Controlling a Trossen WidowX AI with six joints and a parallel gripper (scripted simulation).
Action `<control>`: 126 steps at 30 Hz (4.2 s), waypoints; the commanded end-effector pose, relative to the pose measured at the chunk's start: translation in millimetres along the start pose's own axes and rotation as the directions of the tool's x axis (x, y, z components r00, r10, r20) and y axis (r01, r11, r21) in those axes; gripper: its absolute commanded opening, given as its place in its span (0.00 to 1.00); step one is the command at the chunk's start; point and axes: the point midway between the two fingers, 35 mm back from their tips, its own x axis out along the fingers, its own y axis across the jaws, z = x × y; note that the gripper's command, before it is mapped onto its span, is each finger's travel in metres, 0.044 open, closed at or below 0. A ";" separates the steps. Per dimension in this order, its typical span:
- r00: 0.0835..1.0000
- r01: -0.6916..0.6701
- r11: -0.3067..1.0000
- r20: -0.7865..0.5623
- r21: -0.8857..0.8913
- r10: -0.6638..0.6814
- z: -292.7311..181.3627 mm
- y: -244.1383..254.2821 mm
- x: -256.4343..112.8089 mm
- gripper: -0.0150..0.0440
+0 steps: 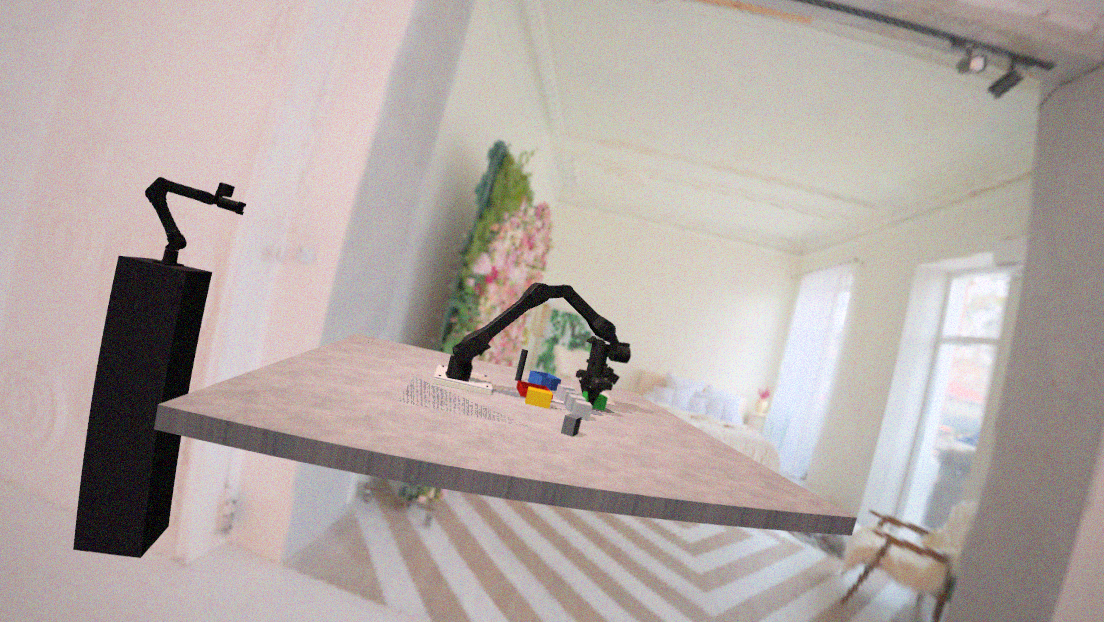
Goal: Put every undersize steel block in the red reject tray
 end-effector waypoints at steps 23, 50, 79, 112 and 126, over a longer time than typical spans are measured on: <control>1.000 0.003 1.000 0.011 -0.003 -0.003 -7.1 -0.5 -4.0 0.25; 1.000 0.003 1.000 0.010 -0.003 -0.003 -15.8 -0.4 -3.7 0.25; 1.000 0.000 1.000 0.004 -0.003 0.000 -23.8 0.1 0.3 0.25; 1.000 0.003 1.000 0.011 -0.003 -0.003 -10.7 -0.2 -1.8 0.25; 1.000 0.003 1.000 0.011 -0.003 -0.003 -7.3 -0.1 -1.2 0.25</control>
